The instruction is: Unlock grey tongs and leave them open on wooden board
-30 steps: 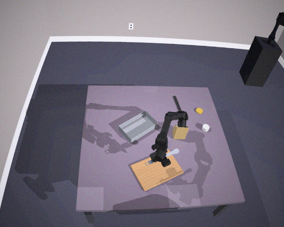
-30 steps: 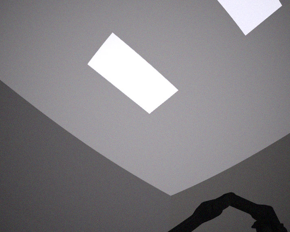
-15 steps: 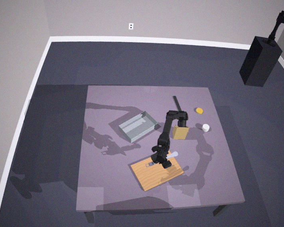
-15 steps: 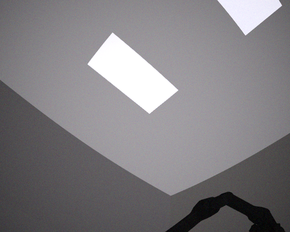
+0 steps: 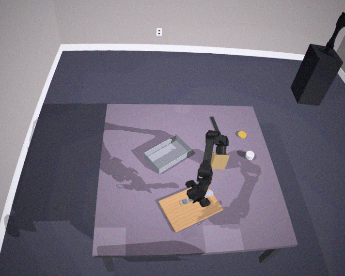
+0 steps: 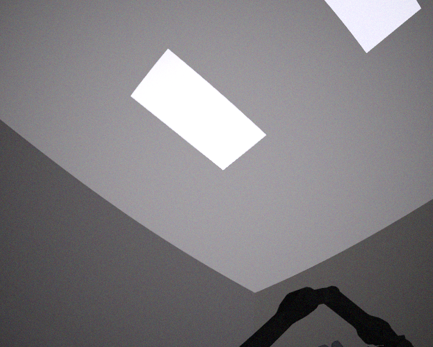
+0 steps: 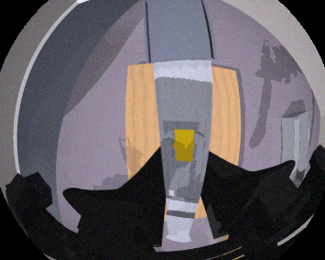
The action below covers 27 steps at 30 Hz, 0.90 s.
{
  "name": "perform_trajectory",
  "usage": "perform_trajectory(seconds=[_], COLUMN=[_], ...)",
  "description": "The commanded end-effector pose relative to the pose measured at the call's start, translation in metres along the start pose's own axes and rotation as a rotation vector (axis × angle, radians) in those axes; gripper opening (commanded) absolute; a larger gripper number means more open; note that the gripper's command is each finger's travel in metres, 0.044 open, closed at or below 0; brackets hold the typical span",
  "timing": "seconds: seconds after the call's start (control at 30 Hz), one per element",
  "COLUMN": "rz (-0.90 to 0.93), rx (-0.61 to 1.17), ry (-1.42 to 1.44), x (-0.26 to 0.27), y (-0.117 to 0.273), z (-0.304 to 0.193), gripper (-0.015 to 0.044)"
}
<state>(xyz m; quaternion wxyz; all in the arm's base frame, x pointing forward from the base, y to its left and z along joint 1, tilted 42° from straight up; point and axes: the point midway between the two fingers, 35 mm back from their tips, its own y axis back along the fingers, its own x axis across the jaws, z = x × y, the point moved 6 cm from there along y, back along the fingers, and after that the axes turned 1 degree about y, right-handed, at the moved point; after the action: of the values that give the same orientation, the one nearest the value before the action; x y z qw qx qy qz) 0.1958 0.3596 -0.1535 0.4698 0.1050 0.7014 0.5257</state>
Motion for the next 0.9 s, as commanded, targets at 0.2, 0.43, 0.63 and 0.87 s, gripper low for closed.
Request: perform_trajectory(seconds=[0.2,0.43,0.63,0.87], rz=[0.000,-0.006,-0.013,-0.024], rx=[-0.192,-0.306,-0.401,-0.507], ry=[0.026,0.033,0.033,0.029], x=[0.008,0.011,0.011,0.009], y=[0.005,0.008,0.012,0.018], z=[-0.005,-0.012,-0.019,-0.029], gripper=[-0.0150,-0.0150,-0.0150,-0.0150])
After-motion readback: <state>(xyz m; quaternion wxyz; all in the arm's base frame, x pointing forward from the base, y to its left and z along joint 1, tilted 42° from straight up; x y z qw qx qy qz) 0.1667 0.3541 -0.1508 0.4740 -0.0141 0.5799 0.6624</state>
